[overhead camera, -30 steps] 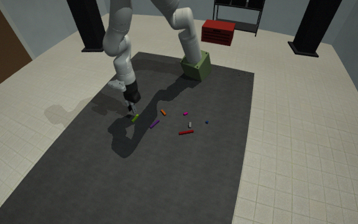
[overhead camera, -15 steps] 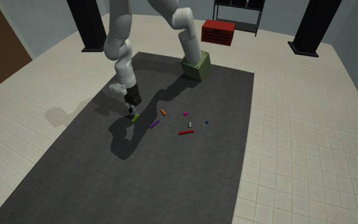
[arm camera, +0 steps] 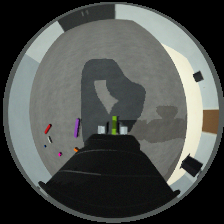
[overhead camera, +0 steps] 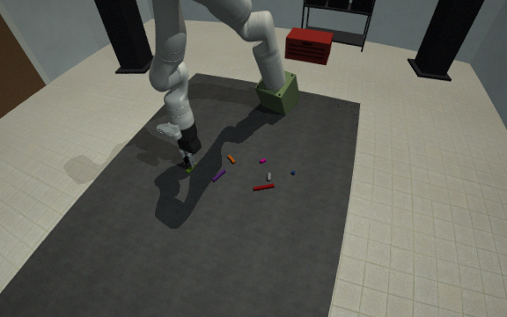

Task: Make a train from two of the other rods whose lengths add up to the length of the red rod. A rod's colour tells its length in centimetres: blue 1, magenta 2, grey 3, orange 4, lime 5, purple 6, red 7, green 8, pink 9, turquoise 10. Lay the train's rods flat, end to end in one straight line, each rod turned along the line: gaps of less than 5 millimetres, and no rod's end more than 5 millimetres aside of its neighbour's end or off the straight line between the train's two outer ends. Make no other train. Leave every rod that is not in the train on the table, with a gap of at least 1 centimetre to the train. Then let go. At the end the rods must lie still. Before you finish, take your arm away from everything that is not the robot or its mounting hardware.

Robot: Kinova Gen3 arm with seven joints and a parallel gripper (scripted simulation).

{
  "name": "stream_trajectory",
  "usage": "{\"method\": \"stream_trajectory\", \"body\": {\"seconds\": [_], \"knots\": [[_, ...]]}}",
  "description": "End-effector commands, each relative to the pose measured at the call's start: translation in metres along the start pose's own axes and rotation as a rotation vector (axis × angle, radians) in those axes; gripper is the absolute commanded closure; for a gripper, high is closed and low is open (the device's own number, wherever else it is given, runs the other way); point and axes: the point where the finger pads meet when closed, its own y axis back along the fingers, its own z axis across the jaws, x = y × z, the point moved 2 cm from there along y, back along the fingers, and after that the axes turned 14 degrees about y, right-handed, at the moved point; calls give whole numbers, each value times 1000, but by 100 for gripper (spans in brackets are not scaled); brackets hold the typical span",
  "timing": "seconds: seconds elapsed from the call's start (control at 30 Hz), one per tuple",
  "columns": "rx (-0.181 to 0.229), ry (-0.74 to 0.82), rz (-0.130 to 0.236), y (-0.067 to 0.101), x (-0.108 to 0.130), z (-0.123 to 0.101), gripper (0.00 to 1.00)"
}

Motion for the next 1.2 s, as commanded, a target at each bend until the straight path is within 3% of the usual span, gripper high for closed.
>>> {"method": "stream_trajectory", "body": {"seconds": [0.0, 1.17], "knots": [[-2, -2, -5, -3, -3, 1, 46], [-2, -2, -5, -9, -2, 1, 46]]}}
